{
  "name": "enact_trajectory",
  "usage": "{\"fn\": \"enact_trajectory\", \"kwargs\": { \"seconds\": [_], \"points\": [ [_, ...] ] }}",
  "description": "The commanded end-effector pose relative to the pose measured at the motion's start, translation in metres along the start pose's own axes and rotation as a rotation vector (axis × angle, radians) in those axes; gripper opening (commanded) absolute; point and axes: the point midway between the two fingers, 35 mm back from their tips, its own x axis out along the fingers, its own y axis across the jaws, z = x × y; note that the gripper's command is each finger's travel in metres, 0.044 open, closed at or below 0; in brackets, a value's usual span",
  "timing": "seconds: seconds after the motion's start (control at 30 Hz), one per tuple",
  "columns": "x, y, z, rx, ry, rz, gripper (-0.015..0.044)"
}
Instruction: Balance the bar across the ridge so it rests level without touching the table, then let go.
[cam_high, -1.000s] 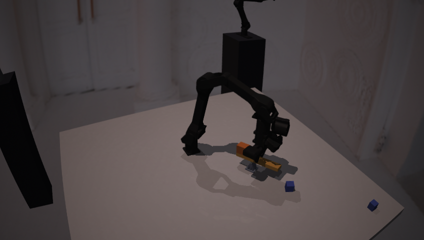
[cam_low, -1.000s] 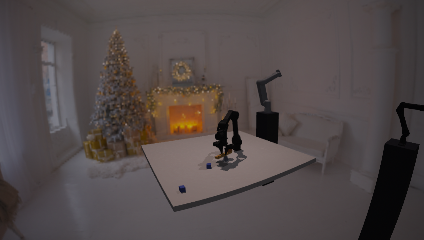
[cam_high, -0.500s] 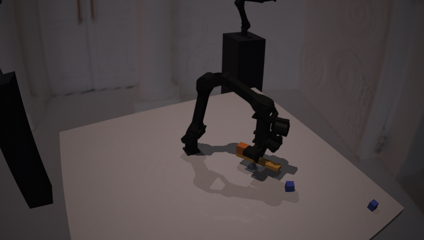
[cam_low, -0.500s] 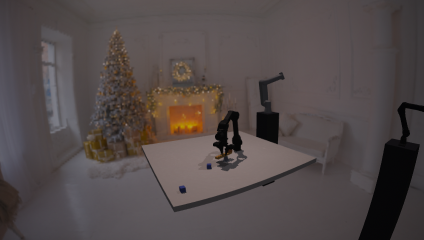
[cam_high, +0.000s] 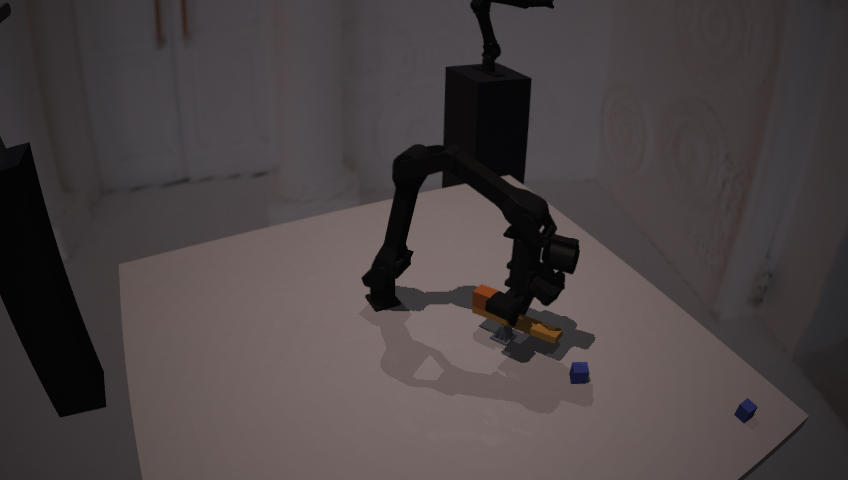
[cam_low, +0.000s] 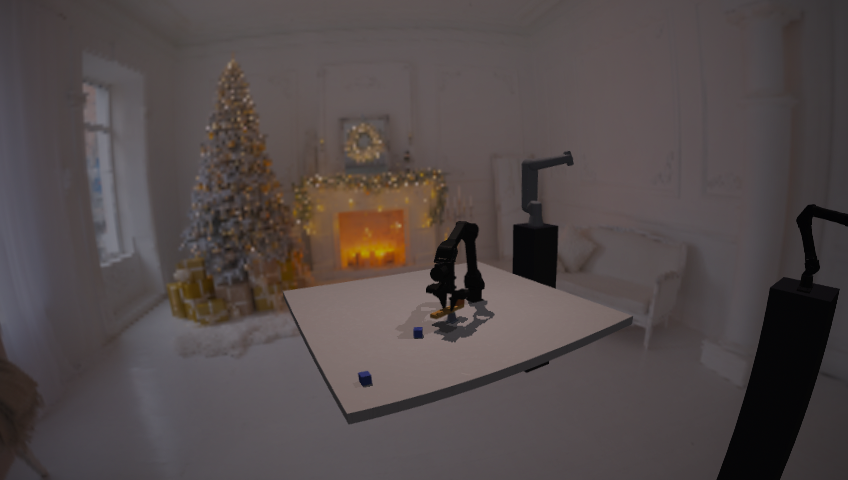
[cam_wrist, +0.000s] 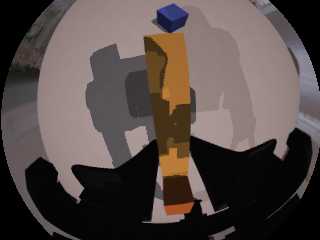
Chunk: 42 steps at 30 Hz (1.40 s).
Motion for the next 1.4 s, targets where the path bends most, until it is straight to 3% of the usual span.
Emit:
{"fn": "enact_trajectory", "kwargs": {
  "seconds": [0.0, 1.37],
  "points": [
    [0.0009, 0.0004, -0.0001, -0.001, 0.001, 0.001, 0.0],
    [0.0043, 0.0004, -0.0003, -0.001, 0.001, 0.001, 0.0]
  ]
}}
